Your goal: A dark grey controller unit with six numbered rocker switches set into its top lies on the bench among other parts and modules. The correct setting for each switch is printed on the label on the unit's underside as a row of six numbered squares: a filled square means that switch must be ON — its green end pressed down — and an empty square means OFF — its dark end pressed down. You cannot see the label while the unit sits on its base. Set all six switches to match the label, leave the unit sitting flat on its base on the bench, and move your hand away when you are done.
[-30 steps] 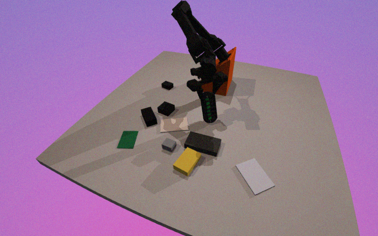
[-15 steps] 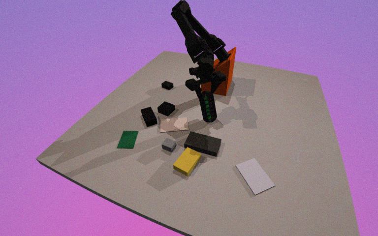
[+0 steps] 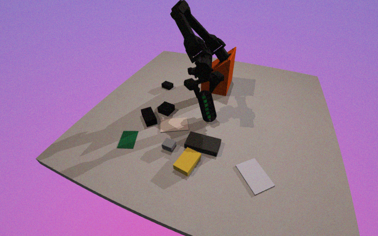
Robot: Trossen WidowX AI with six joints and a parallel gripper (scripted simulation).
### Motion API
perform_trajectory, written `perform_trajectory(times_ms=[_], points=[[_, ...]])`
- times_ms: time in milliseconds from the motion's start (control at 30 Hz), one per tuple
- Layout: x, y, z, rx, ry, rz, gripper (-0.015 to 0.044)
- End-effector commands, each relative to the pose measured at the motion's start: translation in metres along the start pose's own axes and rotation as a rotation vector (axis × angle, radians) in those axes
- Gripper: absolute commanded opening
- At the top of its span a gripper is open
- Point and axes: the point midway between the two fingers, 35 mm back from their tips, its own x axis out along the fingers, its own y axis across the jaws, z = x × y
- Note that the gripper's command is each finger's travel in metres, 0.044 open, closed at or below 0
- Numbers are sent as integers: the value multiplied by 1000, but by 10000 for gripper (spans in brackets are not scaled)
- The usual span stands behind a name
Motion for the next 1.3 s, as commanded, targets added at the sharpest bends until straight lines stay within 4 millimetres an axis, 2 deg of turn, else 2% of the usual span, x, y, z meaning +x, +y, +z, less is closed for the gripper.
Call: perform_trajectory(times_ms=[0,1267], points=[[6,-1,4,1,-11,-8,338],[21,-2,30,1,-13,-8,338]])
